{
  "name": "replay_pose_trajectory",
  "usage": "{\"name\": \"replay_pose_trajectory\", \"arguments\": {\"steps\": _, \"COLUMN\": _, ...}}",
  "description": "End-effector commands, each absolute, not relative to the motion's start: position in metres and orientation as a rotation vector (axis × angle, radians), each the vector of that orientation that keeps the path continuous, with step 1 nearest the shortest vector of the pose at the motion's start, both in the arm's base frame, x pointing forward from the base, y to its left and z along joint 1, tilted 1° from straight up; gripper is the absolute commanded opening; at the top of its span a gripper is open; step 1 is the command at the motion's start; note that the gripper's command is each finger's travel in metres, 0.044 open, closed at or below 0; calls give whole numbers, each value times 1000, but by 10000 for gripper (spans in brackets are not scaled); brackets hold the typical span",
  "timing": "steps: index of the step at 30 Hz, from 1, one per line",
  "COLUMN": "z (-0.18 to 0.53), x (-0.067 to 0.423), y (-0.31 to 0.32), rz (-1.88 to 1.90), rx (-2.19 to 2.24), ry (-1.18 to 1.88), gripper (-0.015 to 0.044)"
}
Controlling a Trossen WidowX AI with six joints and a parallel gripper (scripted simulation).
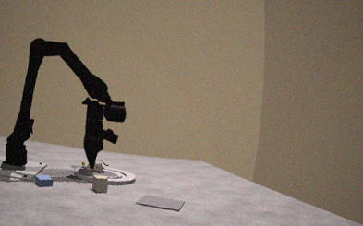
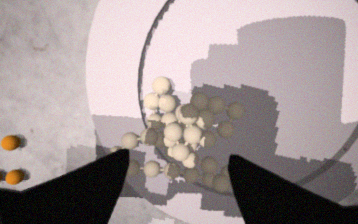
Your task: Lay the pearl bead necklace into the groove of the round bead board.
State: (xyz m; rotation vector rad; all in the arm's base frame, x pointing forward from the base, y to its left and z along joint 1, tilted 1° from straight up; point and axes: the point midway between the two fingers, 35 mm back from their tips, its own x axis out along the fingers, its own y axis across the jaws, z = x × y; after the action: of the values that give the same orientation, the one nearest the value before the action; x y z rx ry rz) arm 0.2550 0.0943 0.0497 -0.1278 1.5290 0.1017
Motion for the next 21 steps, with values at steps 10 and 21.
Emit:
{"name": "replay_pose_trajectory", "arguments": {"steps": 10, "z": 54, "x": 254, "y": 94, "rz": 102, "rx": -125, "ry": 1548, "gripper": 440}}
{"name": "replay_pose_trajectory", "arguments": {"steps": 21, "z": 54, "x": 254, "y": 94, "rz": 102, "rx": -125, "ry": 1548, "gripper": 440}}
